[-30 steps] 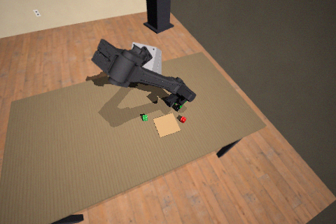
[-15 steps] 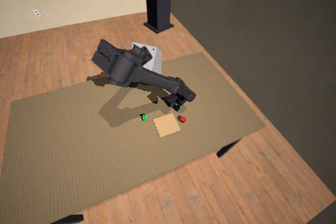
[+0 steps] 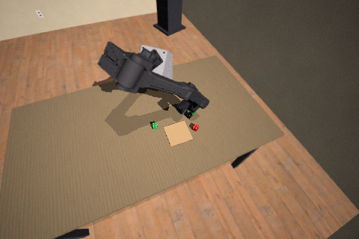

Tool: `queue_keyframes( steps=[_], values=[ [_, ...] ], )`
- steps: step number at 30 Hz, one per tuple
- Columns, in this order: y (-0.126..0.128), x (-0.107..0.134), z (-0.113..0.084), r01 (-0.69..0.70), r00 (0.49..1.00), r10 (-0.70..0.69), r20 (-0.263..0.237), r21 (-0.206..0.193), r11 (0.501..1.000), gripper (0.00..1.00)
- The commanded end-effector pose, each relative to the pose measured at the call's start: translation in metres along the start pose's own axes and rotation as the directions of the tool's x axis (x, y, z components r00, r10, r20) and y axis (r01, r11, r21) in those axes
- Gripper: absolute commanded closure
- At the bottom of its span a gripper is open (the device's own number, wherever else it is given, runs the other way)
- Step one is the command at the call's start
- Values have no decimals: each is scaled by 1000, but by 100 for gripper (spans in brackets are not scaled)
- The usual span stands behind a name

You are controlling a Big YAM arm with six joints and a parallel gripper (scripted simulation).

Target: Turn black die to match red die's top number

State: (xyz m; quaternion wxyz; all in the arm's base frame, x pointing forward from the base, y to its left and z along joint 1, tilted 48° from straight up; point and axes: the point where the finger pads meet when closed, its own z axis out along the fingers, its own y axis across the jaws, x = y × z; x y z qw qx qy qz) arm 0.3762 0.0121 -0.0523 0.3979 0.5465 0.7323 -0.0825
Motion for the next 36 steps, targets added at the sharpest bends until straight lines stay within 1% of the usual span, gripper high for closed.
queue_keyframes(
  steps=[1,28,31,33,36],
  values=[
    [8,-8,0,-20,1000,20,5,-9,1000,55],
    [8,-8,0,-20,1000,20,5,-9,1000,55],
    [8,-6,3,-18,1000,18,4,-11,1000,55],
    [3,-3,7,-7,1000,7,3,0,1000,55],
    [3,-3,11,-7,1000,7,3,0,1000,55]
  ],
)
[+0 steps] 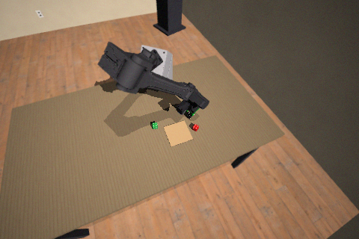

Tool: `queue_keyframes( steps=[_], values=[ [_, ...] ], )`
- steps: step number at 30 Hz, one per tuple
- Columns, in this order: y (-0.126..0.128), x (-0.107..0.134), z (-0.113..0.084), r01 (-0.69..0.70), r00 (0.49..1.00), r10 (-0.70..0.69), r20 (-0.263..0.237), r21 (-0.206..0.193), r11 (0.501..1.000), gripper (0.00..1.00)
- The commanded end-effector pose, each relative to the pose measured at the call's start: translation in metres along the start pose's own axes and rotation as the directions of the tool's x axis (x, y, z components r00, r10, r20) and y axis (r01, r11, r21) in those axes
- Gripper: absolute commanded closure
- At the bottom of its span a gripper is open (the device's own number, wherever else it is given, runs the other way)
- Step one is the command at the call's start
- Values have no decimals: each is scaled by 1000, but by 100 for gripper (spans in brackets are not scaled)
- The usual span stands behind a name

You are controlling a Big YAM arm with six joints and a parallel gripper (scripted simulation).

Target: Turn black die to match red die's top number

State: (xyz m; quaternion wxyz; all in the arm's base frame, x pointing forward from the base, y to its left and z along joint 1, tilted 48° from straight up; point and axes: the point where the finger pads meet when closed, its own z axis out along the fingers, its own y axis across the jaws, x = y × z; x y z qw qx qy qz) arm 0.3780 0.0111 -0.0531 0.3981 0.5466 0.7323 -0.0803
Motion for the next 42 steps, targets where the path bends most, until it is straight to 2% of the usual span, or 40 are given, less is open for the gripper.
queue_keyframes(
  steps=[1,18,22,23,42],
  values=[
    [2,-3,10,-5,1000,5,5,4,1000,55],
    [1,-3,38,-4,1000,4,5,5,1000,55],
    [0,-3,39,-3,1000,3,6,6,1000,55],
    [5,-7,36,-15,1000,15,9,-7,1000,55],
    [4,-7,36,-16,1000,16,8,-3,1000,55]
  ],
)
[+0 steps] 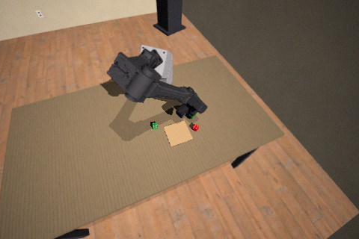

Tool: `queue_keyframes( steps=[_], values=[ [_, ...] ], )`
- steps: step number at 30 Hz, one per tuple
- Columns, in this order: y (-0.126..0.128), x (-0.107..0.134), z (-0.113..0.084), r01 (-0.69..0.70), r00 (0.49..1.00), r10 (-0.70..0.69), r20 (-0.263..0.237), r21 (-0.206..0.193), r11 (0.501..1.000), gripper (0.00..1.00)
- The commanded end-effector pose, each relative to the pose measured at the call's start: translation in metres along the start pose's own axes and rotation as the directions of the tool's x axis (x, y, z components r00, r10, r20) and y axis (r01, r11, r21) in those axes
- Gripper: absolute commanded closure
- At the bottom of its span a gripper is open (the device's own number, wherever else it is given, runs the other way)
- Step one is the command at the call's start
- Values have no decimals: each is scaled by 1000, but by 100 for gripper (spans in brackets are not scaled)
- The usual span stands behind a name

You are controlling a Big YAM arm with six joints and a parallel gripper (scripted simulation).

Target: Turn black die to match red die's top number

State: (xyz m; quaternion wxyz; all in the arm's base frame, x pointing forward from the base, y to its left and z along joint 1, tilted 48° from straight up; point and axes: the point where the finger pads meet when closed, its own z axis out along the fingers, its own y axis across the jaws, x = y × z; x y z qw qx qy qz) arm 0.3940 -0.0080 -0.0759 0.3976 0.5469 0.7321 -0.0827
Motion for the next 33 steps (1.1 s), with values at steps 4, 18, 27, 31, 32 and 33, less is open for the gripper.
queue_keyframes(
  steps=[4,18,27,31,32,33],
  values=[
    [5,-6,2,-17,1000,17,6,-8,1000,55],
    [5,-6,2,-17,1000,17,6,-8,1000,74],
    [5,-6,2,-17,1000,18,6,-8,1000,74],
    [5,-6,2,-17,1000,18,6,-8,1000,74],
    [5,-6,2,-17,1000,18,6,-8,1000,74],
    [5,-6,2,-17,1000,18,6,-8,1000,74]
  ],
)
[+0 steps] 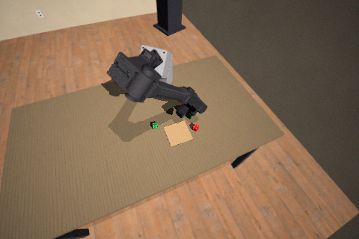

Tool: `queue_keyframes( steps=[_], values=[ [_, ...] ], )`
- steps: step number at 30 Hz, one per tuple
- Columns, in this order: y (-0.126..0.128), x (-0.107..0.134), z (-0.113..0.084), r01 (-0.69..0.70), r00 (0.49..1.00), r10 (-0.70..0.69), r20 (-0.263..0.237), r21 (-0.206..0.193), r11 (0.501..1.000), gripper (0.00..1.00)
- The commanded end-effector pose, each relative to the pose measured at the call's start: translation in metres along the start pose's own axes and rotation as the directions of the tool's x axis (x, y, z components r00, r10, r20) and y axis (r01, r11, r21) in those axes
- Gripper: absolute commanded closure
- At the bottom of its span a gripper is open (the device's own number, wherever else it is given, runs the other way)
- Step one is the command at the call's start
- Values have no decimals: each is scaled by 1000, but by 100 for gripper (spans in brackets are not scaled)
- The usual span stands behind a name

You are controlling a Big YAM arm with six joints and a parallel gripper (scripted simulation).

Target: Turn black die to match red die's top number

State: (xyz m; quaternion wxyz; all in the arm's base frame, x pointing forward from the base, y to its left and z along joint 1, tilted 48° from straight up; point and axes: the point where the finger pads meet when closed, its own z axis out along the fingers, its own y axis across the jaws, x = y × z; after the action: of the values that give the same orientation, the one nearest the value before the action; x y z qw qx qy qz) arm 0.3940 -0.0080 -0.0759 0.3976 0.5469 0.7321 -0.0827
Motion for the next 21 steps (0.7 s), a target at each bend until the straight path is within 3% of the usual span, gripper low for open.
queue_keyframes(
  steps=[1,21],
  values=[
    [5,-6,2,-18,1000,18,6,-8,1000,74],
    [5,-5,-5,-20,1000,20,3,-8,1000,74]
  ],
)
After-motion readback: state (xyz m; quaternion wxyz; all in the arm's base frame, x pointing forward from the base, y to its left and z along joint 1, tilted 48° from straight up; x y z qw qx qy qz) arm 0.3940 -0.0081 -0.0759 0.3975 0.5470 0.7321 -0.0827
